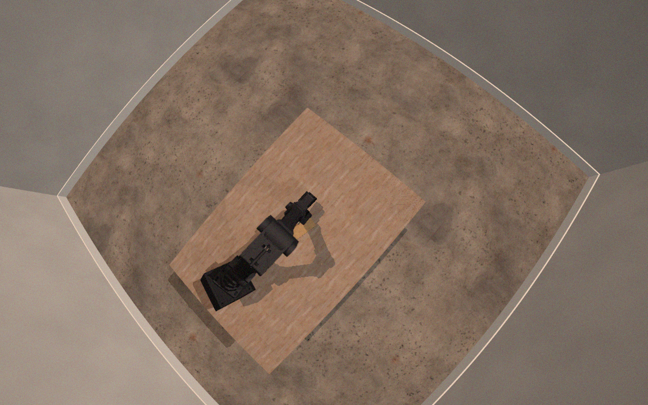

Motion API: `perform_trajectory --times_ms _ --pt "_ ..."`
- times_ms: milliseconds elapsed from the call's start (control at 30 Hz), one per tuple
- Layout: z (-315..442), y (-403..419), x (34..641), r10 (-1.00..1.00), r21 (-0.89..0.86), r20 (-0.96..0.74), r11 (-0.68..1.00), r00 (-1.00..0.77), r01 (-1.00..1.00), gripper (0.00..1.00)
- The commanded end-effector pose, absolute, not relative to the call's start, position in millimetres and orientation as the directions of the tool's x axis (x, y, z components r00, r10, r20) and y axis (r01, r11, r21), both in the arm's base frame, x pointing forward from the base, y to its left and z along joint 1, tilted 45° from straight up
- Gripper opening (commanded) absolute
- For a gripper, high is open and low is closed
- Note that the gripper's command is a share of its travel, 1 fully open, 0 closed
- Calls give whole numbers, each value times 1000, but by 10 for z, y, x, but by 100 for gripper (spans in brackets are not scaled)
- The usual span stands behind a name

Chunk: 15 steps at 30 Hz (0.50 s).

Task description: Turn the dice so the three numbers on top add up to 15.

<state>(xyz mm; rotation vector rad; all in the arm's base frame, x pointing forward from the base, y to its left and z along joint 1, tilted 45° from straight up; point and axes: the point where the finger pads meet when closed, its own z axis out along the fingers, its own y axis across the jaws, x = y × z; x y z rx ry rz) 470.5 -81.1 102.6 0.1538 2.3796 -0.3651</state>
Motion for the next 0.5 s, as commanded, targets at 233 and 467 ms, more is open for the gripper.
perform_trajectory --times_ms 233,467 --pt "1074 -851 4787 6 -220 -681 952 -733 212 15" --pt "1073 -854 4784 6 -220 -679 952 -734 212 15"
